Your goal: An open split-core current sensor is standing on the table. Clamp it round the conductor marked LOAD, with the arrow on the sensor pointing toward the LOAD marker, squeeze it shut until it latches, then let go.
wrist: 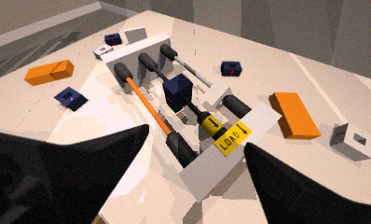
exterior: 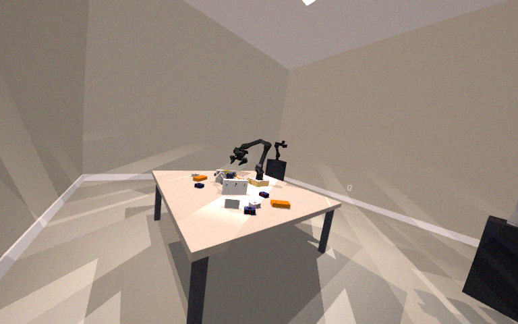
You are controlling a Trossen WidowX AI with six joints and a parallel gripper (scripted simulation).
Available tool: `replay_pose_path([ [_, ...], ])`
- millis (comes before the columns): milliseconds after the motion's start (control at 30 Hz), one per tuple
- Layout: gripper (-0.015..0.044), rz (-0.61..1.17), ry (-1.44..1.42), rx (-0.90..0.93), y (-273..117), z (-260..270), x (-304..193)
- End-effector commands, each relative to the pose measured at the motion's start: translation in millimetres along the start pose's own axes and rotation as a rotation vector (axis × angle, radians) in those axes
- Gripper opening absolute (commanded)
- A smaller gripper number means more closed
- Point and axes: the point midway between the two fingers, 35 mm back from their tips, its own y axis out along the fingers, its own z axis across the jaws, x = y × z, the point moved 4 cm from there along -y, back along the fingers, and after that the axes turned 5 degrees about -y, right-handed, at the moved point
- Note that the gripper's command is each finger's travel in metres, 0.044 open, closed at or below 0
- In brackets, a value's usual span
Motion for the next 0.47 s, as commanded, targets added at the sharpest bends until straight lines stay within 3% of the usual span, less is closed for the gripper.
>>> replay_pose_path([
  [0, 0.044, 0.006, 0.002, 0.001, 0.0, 0.0, -0.5],
  [267, 0.044, 0.013, -0.002, 0.008, 1.0, -0.3, 0.4],
  [400, 0.044, 0.161, -0.098, 0.125, 21.4, -4.9, 18.7],
  [433, 0.044, 0.063, -0.028, 0.041, 5.8, -2.3, 4.4],
])
